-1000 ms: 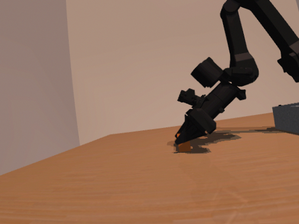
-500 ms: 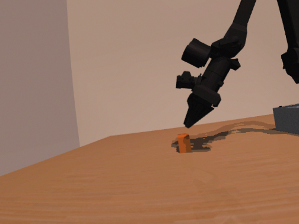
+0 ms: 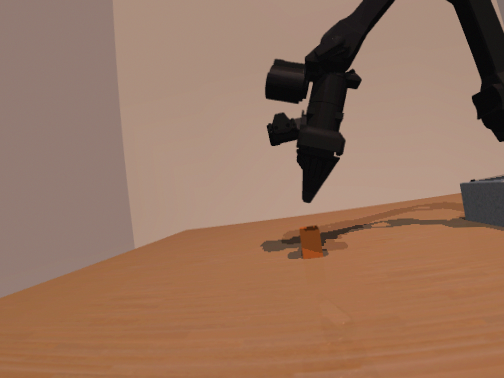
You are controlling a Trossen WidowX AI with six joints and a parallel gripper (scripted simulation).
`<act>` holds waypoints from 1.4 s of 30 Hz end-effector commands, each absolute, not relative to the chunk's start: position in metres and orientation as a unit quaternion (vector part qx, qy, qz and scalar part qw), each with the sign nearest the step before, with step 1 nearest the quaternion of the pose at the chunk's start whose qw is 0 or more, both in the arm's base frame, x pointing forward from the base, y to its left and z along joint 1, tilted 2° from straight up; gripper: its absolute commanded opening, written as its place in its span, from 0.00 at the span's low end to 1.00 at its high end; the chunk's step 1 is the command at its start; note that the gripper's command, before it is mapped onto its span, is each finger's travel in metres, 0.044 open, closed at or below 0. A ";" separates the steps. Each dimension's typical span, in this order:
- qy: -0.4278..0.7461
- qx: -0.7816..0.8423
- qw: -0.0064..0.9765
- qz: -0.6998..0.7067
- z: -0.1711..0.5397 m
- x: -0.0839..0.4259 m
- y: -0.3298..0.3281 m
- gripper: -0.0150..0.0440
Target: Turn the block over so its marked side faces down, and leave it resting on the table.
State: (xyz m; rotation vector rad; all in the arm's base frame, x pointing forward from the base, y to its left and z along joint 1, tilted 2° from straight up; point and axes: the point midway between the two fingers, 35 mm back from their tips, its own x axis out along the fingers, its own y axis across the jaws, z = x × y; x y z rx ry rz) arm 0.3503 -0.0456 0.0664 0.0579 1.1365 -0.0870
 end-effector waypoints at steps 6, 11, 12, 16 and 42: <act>0.660 0.031 0.750 -0.038 0.087 0.362 -0.047 1.00; 0.679 0.031 0.733 -0.037 0.091 0.362 -0.048 1.00; 0.679 0.031 0.733 -0.037 0.091 0.362 -0.048 1.00; 0.679 0.031 0.733 -0.037 0.068 0.363 -0.049 1.00; 0.679 0.032 0.732 -0.037 0.020 0.368 -0.047 1.00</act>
